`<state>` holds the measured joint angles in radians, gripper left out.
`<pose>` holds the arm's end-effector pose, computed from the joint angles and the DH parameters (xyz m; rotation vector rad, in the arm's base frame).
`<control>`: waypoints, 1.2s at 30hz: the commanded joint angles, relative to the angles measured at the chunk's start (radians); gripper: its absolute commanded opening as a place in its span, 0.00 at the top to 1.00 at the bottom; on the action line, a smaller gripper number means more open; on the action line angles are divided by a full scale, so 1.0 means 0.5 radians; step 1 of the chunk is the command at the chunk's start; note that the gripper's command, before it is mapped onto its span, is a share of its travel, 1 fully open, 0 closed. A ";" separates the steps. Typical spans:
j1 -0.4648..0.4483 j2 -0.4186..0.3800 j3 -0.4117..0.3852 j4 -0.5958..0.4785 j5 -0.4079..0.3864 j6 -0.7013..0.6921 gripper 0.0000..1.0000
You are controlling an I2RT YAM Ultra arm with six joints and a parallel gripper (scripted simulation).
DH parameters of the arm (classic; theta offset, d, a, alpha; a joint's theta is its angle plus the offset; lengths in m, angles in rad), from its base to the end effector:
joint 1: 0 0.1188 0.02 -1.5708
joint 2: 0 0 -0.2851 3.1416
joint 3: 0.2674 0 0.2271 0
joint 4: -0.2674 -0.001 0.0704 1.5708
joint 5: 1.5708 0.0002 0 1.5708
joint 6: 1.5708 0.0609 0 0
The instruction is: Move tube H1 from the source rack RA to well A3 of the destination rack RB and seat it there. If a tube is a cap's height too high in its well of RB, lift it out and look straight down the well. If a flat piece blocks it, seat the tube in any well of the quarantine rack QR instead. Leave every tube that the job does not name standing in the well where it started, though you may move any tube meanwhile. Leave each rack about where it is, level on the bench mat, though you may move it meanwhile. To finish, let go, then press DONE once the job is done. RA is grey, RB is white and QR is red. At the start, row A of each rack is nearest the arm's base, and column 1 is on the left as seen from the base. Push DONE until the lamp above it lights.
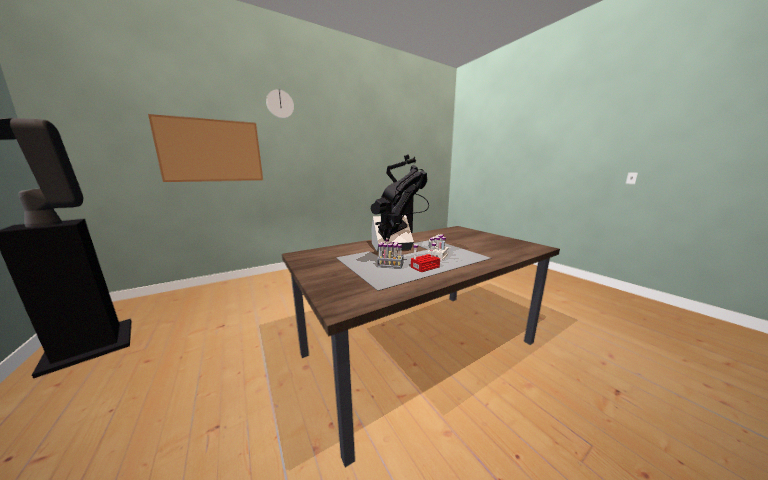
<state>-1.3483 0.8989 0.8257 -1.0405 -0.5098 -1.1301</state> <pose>0.0564 -0.1100 0.2748 0.1215 2.4991 -0.3374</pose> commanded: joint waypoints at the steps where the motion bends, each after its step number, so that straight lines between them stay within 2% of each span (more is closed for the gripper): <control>1: 0.008 0.040 -0.010 0.058 0.022 0.037 1.00; 4: 0.023 0.004 0.019 0.064 0.018 0.041 1.00; 8: 0.022 0.020 -0.052 0.085 0.030 0.054 1.00; 10: 0.044 0.034 -0.005 0.099 0.032 0.062 1.00; 13: 0.039 0.048 -0.066 0.110 0.037 0.070 1.00; 16: 0.063 0.053 -0.023 0.131 0.041 0.081 1.00; 22: 0.068 0.036 -0.087 0.151 0.047 0.092 1.00; 24: 0.082 0.052 -0.037 0.164 0.050 0.100 1.00; 27: 0.077 0.061 -0.101 0.176 0.055 0.108 1.00; 30: 0.101 0.066 -0.060 0.198 0.059 0.119 1.00; 36: 0.088 0.037 -0.088 0.205 0.061 0.123 1.00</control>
<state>-1.3052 0.9184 0.7872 -0.9653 -0.4919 -1.0824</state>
